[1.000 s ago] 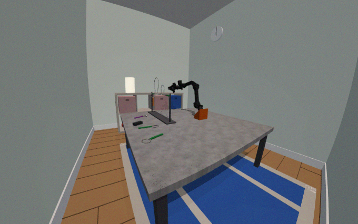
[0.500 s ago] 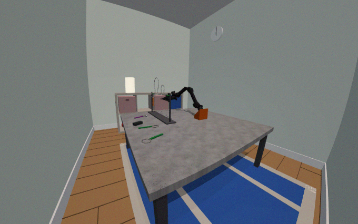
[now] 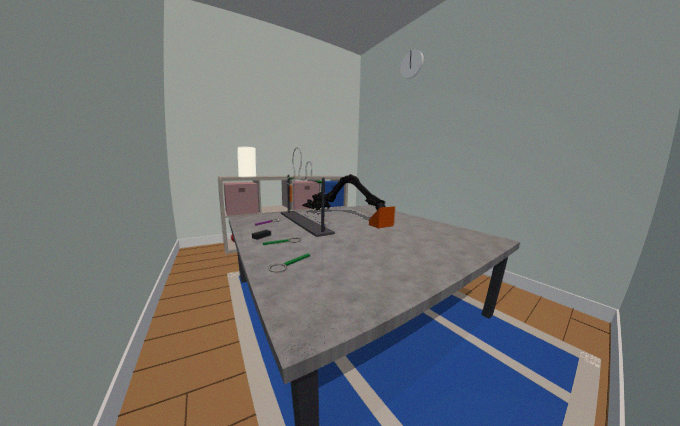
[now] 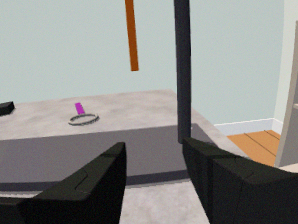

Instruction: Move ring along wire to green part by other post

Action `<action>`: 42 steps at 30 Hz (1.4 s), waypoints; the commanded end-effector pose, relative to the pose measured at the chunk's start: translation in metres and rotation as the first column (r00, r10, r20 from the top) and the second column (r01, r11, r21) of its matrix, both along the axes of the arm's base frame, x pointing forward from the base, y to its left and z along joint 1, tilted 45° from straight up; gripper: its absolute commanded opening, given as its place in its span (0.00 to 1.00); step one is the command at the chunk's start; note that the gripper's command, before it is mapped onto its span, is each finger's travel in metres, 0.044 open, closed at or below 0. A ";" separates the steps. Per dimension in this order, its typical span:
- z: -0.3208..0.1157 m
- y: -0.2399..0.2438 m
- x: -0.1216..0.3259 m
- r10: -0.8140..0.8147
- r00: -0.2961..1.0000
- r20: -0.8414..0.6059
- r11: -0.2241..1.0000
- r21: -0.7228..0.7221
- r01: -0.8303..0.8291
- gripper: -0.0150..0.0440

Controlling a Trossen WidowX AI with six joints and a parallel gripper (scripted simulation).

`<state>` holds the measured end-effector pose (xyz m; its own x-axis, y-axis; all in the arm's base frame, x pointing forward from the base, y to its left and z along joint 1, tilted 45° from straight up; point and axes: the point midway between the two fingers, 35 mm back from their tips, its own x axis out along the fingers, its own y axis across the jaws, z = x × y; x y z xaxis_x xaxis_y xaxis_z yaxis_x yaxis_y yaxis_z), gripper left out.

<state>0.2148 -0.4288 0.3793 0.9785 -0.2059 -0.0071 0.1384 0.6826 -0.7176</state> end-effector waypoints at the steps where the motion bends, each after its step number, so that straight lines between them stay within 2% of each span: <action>1: 0.000 0.001 0.004 0.027 1.000 0.001 1.000 -0.016 -0.027 0.53; 5: 0.004 0.003 0.010 0.027 1.000 0.002 1.000 -0.016 -0.027 0.53; 11: 0.032 0.029 0.056 0.027 1.000 0.007 1.000 -0.015 -0.027 0.53; 42: 0.033 0.021 0.095 0.027 1.000 0.010 1.000 -0.014 -0.027 0.53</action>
<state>0.3032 -0.4067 0.4118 0.9839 -0.1788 0.0049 0.1261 0.6739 -0.7280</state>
